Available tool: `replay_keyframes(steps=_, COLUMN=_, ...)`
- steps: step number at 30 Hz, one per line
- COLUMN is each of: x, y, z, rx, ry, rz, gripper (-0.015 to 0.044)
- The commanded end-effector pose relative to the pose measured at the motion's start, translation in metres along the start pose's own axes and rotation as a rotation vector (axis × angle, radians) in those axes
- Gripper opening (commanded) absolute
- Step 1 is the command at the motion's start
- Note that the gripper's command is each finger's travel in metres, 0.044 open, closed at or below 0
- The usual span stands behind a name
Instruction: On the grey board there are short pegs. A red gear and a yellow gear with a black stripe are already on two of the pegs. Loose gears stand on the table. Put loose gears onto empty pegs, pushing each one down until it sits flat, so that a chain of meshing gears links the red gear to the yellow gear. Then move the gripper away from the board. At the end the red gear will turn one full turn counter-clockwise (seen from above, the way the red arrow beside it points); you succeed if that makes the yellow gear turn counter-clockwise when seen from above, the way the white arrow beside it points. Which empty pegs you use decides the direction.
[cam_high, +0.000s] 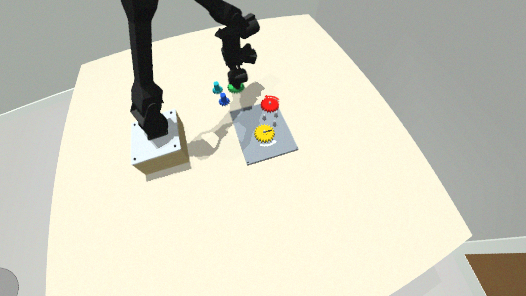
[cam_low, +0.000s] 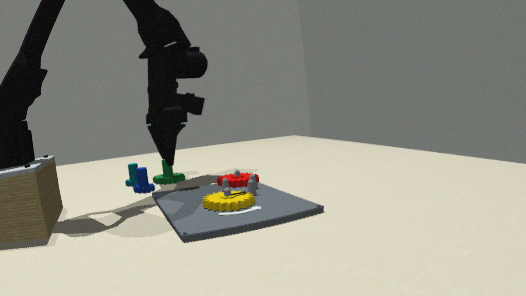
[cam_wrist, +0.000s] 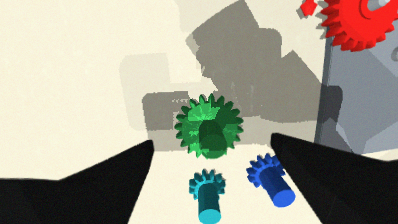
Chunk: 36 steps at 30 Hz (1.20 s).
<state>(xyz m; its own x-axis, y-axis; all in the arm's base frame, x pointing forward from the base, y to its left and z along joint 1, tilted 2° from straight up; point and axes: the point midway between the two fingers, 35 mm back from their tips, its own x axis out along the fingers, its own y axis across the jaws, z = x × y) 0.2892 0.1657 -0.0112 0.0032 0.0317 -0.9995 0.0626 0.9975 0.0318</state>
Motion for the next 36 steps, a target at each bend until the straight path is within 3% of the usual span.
replay_keyframes(steps=1, x=0.007, y=0.000, z=-0.001, rx=0.005, ry=0.004, rz=0.001, gripper=0.0440)
replay_keyframes(steps=6, x=0.008, y=0.000, z=-0.001, rx=0.005, ry=0.004, rz=0.001, gripper=0.0440)
replay_keyframes(steps=20, x=0.008, y=0.000, z=-0.001, rx=0.005, ry=0.004, rz=0.001, gripper=0.0072)
replay_keyframes(steps=31, x=0.008, y=0.000, z=-0.001, rx=0.005, ry=0.004, rz=0.001, gripper=0.0000)
replay_keyframes(steps=36, x=-0.004, y=0.001, z=0.000, rx=0.005, ry=0.004, rz=0.002, gripper=0.0000)
